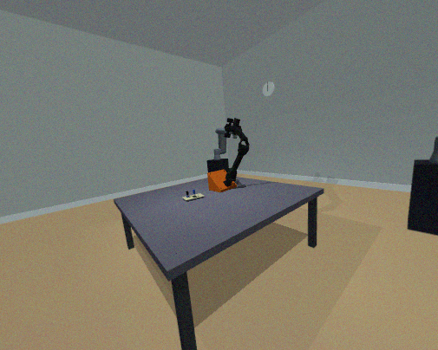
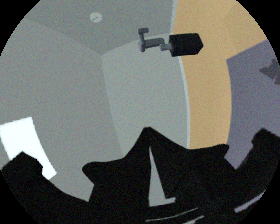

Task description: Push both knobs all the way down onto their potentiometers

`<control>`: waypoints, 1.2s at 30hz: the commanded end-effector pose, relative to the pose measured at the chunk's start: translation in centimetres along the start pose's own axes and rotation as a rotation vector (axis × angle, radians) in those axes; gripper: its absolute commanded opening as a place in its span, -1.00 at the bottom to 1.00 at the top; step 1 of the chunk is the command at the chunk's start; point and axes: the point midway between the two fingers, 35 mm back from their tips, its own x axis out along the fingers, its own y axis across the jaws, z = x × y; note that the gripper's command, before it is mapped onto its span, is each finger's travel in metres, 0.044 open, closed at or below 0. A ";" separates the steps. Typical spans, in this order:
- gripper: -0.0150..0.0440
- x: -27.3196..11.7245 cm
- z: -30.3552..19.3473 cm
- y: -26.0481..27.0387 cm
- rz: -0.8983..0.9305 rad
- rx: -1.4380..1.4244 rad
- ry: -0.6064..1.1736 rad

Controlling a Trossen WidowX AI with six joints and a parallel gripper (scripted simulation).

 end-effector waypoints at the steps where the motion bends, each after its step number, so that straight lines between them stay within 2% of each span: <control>1: -0.49 0.9 -3.9 -1.3 -0.057 -0.058 0.091; 11: -0.49 1.6 -14.2 -5.2 -0.195 -0.243 0.334; 19: -0.49 0.9 -20.3 -7.7 -0.239 -0.372 0.437; 36: -0.49 -4.5 -34.2 -15.9 -0.399 -0.719 0.824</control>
